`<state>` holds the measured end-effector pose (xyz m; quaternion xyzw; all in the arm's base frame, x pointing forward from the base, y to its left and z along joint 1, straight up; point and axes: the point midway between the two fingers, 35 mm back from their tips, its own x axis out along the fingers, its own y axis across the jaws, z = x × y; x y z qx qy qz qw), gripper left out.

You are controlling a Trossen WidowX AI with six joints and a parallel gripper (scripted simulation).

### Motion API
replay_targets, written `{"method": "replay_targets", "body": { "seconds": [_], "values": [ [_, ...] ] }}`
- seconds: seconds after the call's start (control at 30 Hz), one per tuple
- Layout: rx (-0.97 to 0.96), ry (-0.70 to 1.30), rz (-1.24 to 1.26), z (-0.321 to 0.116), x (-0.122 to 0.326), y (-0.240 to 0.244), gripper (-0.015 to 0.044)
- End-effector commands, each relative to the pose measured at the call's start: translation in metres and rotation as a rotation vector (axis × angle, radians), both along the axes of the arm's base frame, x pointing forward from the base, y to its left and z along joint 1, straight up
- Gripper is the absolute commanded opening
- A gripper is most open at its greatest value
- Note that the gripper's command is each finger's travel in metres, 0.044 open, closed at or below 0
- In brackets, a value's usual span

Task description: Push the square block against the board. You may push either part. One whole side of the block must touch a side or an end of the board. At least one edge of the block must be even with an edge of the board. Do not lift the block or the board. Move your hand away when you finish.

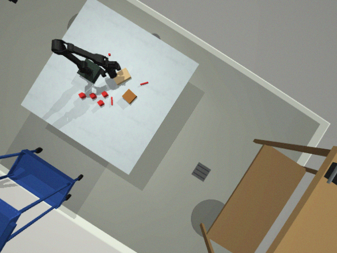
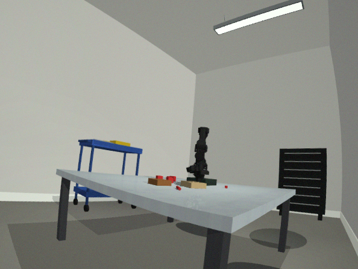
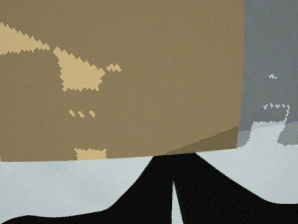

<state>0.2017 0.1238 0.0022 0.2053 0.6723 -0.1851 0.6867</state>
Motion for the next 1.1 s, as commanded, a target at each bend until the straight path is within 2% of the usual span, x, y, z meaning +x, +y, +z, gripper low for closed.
{"method": "replay_targets", "body": {
  "seconds": [0.0,1.07],
  "values": [
    [-0.009,0.005,-0.002,-0.002,0.005,-0.003,0.0],
    [-0.01,0.002,-0.002,-0.001,0.041,-0.017,0.0]
  ]
}}
